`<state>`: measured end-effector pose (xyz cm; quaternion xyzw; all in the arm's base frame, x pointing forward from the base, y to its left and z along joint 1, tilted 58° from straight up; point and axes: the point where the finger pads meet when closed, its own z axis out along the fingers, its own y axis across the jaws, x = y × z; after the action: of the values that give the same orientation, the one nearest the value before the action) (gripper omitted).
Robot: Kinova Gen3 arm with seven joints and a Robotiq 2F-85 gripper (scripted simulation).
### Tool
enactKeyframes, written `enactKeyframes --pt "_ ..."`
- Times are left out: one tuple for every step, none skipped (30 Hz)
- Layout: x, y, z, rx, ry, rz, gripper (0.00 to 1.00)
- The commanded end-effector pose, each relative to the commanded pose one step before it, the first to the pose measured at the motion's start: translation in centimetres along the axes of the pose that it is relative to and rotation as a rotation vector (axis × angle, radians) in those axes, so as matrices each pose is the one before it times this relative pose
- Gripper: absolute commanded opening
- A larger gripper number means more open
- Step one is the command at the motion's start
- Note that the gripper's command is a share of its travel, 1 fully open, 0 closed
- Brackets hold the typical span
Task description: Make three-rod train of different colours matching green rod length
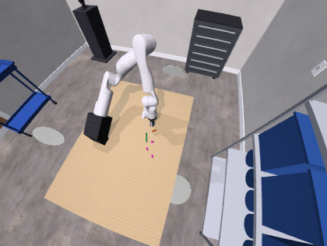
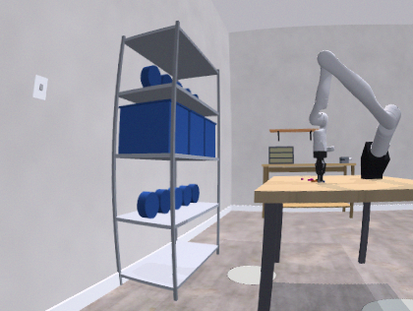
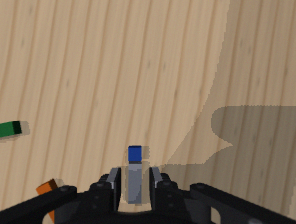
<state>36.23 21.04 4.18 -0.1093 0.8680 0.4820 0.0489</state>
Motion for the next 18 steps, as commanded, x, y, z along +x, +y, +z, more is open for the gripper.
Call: enactKeyframes --pt "-0.069 -0.063 -0.32 0.00195 -0.00214 -0.00004 0.24" --pt "0.001 0.0 -0.198 0.00001 0.00002 0.00001 0.24" --pt "-0.001 0.0 -0.254 -0.00001 -0.00002 -0.00002 0.24" --pt "0.001 0.0 -0.311 0.00001 0.00001 0.00001 0.24" --pt "0.0 0.0 -0.365 0.0 0.0 0.0 0.24" --pt "-0.001 0.0 -0.416 0.0 -0.00001 -0.00001 0.24" --pt "0.0 0.0 -0.461 0.0 0.0 0.0 0.24" --pt "0.0 0.0 -0.499 0.0 0.0 0.0 0.24" --pt "0.0 0.0 -0.529 0.0 0.0 0.0 0.24" --pt "0.0 0.0 -0.55 0.0 0.0 0.0 0.24" --pt "0.0 0.0 0.0 0.0 0.0 0.0 0.24" --pt "0.0 0.0 0.0 0.0 0.0 0.0 0.24" --pt "0.0 0.0 -0.561 0.0 0.00001 0.00001 0.24" --pt "0.0 0.0 -0.562 0.0 0.0 0.0 0.24" --pt "0.0 0.0 -0.554 0.0 -0.00001 -0.00001 0.24" --pt "0.0 0.0 -0.535 0.0 0.0 0.0 0.24" --pt "0.0 0.0 -0.507 0.0 0.0 0.0 0.24" --pt "0.0 0.0 -0.471 0.0 0.0 0.0 0.24"
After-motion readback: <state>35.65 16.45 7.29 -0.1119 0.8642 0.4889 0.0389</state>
